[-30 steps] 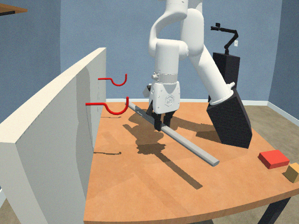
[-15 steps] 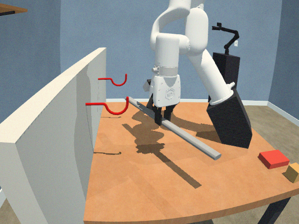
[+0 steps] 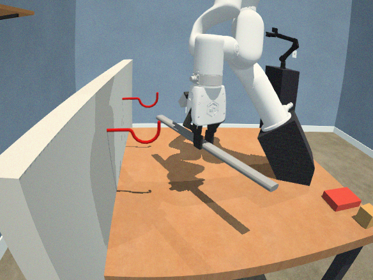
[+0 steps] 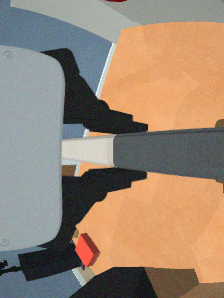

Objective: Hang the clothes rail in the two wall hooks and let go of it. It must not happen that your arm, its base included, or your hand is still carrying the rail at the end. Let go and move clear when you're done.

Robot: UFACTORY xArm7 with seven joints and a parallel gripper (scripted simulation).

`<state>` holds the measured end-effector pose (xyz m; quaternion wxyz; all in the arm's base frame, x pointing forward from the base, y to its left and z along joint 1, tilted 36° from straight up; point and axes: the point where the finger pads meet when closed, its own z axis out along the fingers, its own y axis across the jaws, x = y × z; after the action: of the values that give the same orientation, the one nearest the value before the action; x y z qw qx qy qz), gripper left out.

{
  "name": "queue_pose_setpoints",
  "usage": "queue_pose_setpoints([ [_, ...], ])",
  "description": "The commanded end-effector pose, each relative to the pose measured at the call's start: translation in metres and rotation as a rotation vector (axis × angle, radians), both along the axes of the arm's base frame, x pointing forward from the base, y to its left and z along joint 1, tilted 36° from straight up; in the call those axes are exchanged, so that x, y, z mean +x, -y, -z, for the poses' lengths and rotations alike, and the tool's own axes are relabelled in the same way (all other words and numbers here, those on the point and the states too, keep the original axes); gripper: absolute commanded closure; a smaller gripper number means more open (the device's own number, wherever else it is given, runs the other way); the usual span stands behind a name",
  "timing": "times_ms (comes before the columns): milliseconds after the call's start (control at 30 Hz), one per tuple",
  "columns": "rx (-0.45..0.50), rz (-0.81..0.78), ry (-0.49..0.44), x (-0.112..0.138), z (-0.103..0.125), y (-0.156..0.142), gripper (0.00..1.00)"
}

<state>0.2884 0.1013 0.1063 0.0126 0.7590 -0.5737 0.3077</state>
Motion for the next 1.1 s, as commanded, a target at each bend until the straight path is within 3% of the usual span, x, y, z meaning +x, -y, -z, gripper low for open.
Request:
queue_pose_setpoints([
  [0,0.002,-0.003,0.002,-0.002,-0.006,-0.004,1.00],
  [1067,0.002,-0.003,0.003,-0.024,-0.044,-0.021,1.00],
])
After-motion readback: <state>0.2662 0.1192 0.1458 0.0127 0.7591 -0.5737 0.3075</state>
